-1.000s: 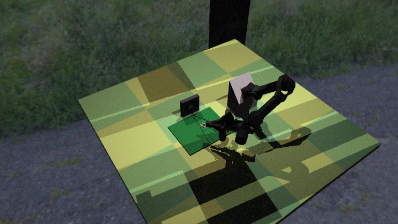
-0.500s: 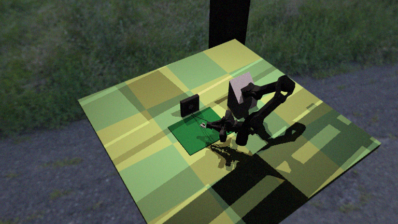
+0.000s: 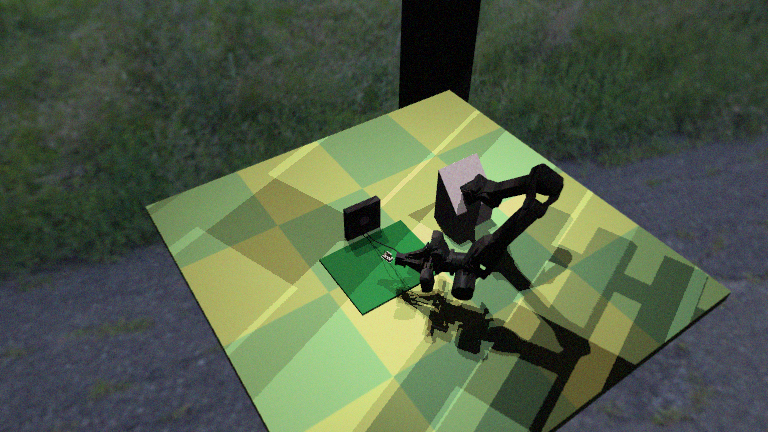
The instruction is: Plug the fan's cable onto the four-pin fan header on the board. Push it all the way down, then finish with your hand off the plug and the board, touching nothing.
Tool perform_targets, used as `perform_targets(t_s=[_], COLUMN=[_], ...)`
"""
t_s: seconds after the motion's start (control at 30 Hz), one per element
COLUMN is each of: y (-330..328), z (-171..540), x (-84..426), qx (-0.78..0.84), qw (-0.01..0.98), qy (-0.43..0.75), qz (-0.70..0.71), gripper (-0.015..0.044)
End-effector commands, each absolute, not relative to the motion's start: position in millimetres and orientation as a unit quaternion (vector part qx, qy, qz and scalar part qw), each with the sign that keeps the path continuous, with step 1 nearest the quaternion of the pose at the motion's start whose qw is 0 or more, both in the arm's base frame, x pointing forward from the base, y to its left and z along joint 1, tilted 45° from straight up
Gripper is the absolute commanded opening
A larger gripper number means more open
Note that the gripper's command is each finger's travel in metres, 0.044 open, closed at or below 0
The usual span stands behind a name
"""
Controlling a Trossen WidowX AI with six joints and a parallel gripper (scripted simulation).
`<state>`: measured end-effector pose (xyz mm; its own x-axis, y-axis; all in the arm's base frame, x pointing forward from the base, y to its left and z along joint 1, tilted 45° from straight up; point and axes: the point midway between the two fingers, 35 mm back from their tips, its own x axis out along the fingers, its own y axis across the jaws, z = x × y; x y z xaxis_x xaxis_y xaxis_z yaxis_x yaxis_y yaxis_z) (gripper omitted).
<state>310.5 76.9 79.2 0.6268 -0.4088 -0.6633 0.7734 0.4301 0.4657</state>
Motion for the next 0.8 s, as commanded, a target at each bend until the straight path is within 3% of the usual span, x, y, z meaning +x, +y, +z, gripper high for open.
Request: perform_targets(t_s=[0.0,0.77], y=[79.6,95.2], z=[78.5,65.7], x=[311.3,310.9], qx=[0.392,0.392], qw=[0.813,0.812], qy=[0.228,0.228], qz=[-0.366,-0.366], gripper=[0.0000,0.0000])
